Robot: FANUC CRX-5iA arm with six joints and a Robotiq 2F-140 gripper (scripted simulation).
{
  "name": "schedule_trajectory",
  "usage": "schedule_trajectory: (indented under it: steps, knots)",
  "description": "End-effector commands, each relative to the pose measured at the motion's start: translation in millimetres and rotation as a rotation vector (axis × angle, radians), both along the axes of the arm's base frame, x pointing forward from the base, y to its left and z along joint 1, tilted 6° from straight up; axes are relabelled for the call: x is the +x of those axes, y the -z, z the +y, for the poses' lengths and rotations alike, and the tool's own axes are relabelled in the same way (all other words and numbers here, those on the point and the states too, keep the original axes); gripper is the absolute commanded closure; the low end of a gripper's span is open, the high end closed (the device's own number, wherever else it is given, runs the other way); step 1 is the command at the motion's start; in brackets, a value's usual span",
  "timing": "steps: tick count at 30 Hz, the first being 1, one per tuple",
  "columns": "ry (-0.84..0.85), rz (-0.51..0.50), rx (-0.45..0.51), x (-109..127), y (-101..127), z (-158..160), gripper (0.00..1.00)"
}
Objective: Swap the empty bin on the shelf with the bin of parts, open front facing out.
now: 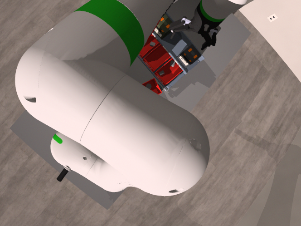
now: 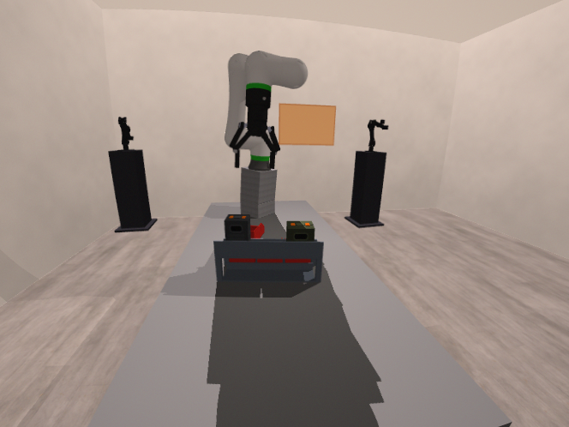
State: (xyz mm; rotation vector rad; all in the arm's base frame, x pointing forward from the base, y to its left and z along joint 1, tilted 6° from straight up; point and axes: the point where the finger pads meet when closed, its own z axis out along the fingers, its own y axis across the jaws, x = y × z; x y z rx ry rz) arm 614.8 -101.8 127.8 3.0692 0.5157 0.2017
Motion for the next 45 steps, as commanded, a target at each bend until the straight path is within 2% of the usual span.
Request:
schedule_trajectory:
  steps: [1,9,11,17,22,23,26,28,29,39,43,45]
  knots:
    - [0.056,0.021,0.01,-15,-26,21,0.0]
    - [0.209,0.083,0.025,-65,-92,71,0.0]
    - [0.209,0.083,0.025,-65,-92,71,0.0]
    - [0.333,0.13,0.023,-115,-143,102,0.0]
    - [0.397,0.123,0.046,-104,-74,100,0.0]
    - [0.397,0.123,0.046,-104,-74,100,0.0]
    - [0.437,0.119,0.059,-102,-33,97,0.0]
    - [0.437,0.119,0.059,-102,-33,97,0.0]
    - [0.45,0.117,0.063,-102,-20,96,0.0]
    - [0.58,0.103,0.101,-123,97,80,0.0]
    - [0.626,0.097,0.112,-137,133,73,0.0]
    - [0.626,0.097,0.112,-137,133,73,0.0]
